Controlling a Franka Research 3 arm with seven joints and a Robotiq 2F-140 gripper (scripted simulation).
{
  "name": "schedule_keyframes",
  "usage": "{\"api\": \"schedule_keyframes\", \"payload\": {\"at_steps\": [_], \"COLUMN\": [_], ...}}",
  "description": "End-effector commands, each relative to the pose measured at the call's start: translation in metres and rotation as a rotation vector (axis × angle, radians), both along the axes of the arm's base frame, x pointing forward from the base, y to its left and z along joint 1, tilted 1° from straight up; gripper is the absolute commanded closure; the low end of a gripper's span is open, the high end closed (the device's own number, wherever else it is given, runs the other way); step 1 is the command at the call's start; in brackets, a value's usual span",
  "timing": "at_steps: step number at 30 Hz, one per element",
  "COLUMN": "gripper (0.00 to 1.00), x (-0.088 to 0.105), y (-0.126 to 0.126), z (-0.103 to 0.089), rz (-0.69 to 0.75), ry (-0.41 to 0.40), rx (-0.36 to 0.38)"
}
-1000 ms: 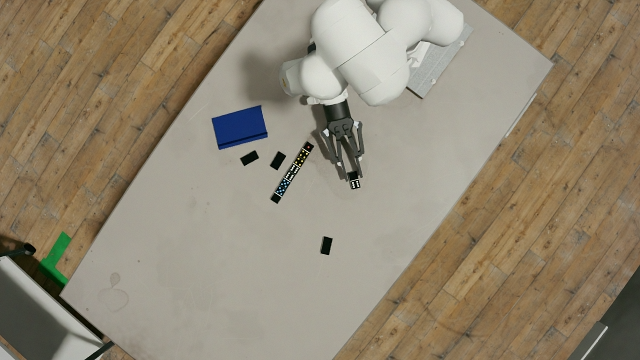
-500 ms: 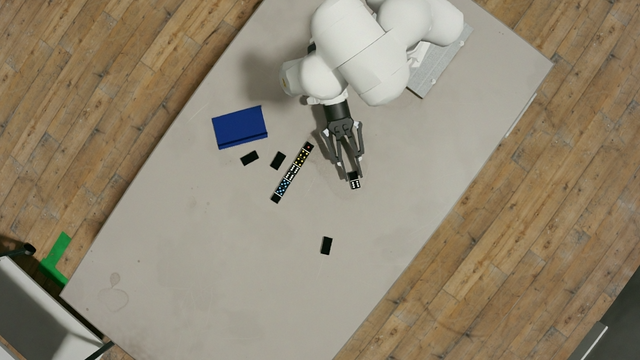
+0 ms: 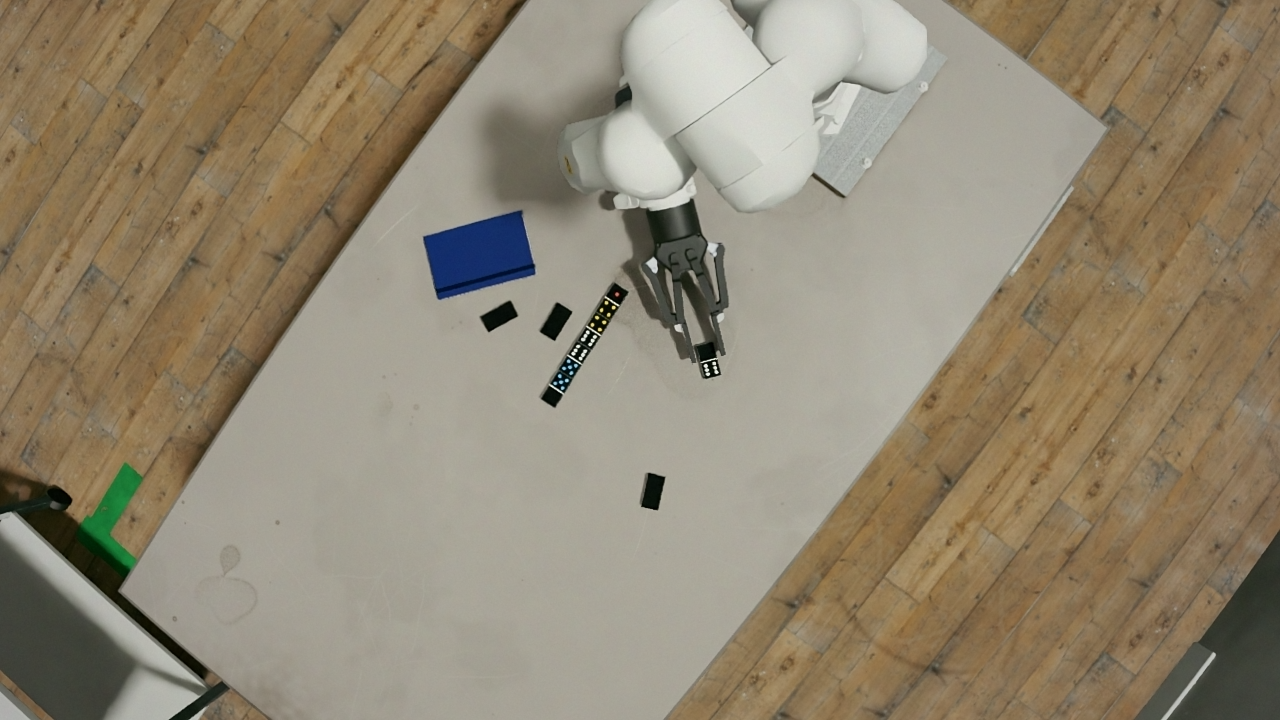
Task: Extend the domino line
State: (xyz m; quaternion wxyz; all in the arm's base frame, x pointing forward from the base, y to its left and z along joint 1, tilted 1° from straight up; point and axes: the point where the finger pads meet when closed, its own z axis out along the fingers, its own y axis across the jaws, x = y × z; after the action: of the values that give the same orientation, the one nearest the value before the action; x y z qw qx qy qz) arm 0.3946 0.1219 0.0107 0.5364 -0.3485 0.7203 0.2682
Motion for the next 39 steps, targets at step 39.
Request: {"api": "schedule_keyframes", "payload": {"at_steps": [39], "gripper": [0.66], "x": [-0.0040], "y": [-0.0072], "z": [0.0058], "rz": [-0.001], "ry": [-0.004], "rx": [-0.002]}}
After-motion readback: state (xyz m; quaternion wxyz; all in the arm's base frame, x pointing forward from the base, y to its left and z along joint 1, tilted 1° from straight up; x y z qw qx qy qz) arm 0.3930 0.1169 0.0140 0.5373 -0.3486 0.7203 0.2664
